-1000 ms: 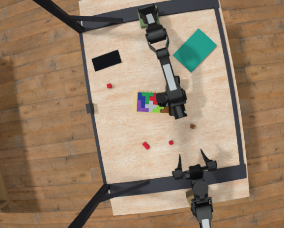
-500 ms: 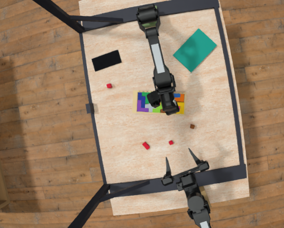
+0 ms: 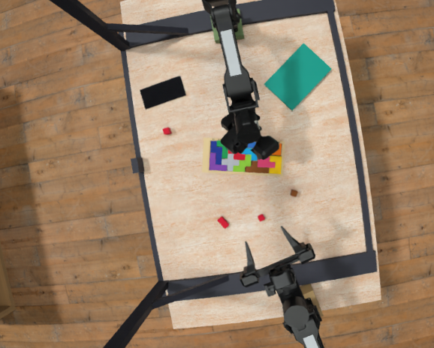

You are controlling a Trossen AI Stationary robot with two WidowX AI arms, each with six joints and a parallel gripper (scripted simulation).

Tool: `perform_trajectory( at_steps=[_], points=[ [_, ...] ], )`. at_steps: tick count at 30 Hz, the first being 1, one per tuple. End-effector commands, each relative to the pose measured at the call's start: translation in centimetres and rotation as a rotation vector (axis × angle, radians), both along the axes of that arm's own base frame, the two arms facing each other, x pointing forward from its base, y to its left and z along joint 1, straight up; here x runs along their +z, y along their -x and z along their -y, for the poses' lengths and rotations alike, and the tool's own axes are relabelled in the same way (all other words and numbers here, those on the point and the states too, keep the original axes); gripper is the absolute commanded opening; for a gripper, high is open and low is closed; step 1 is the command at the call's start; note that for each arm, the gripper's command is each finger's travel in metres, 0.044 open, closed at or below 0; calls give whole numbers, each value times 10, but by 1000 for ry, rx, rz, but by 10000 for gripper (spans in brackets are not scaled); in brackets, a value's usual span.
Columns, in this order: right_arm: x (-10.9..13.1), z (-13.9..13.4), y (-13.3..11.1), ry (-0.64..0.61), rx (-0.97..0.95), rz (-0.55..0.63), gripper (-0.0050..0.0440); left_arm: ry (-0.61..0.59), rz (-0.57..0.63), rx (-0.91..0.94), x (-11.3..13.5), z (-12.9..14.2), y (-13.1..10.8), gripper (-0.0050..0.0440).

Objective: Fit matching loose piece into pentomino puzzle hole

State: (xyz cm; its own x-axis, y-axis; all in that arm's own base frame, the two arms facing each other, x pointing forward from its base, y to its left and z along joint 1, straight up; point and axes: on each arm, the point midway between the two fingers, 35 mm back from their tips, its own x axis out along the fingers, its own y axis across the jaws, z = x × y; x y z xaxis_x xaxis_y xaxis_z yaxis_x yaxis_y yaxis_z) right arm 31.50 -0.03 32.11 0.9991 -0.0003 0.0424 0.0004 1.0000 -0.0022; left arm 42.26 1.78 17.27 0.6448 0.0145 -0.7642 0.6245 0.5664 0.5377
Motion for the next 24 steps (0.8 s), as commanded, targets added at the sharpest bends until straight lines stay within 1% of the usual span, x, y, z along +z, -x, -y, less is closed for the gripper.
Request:
perform_trajectory(
  at_steps=[1, 3, 6, 8, 17, 18, 20, 24],
  points=[
    [10, -1, -1, -6, 1, 26, 440, 102, 208, 116, 42, 5, 11, 296],
    [10, -1, -1, -6, 1, 26, 440, 102, 208, 116, 42, 5, 11, 296],
    [11, 0, 0, -6, 0, 30, 440, 182, 301, 174, 59, 7, 19, 296],
    [8, 0, 0, -2, 0, 23, 440, 249, 370, 214, 71, 9, 26, 296],
    [8, 0, 0, -2, 0, 23, 440, 516, 601, 324, 112, 13, 57, 296],
    [8, 0, 0, -2, 0, 23, 440, 549, 626, 333, 116, 14, 61, 296],
    [8, 0, 0, -2, 0, 23, 440, 549, 626, 333, 116, 14, 61, 296],
    [8, 0, 0, -2, 0, 23, 440, 691, 726, 361, 133, 16, 79, 296]
  ],
)
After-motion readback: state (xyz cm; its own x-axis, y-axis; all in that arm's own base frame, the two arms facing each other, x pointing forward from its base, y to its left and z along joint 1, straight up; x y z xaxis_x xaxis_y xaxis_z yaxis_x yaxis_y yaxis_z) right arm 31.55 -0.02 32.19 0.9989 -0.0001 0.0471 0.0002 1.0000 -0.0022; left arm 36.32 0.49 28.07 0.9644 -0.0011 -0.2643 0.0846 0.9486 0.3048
